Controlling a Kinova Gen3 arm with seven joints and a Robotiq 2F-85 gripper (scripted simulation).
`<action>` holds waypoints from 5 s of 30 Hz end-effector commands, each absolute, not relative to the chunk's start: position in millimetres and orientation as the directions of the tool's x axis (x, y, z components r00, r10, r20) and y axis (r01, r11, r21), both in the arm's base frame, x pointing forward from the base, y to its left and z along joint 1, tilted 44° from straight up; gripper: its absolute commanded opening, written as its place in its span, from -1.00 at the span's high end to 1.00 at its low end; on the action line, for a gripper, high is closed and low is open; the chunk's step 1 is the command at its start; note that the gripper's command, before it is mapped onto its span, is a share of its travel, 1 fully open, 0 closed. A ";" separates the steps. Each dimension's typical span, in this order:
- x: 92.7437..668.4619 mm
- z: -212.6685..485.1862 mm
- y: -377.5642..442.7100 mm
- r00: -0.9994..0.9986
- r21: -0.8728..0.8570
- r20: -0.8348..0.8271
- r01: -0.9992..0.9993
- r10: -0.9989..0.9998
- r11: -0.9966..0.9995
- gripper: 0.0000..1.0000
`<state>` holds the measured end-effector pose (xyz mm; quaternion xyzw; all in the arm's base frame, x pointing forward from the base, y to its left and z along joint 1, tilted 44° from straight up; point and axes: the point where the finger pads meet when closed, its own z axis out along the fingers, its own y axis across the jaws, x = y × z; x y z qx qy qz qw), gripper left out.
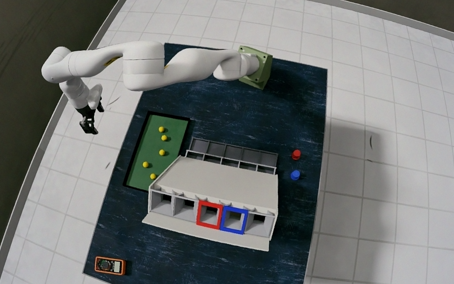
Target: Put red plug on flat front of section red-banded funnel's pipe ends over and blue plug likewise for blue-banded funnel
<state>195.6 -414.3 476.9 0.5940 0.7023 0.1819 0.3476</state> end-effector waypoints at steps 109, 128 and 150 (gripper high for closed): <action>169.3 402.4 51.5 -0.406 0.475 -0.509 0.603 0.759 0.641 -1.00; 219.4 349.3 37.2 -0.408 0.475 -0.508 0.602 0.758 0.642 -1.00; 219.0 349.5 37.9 -0.648 0.139 -0.672 0.364 0.358 0.921 -1.00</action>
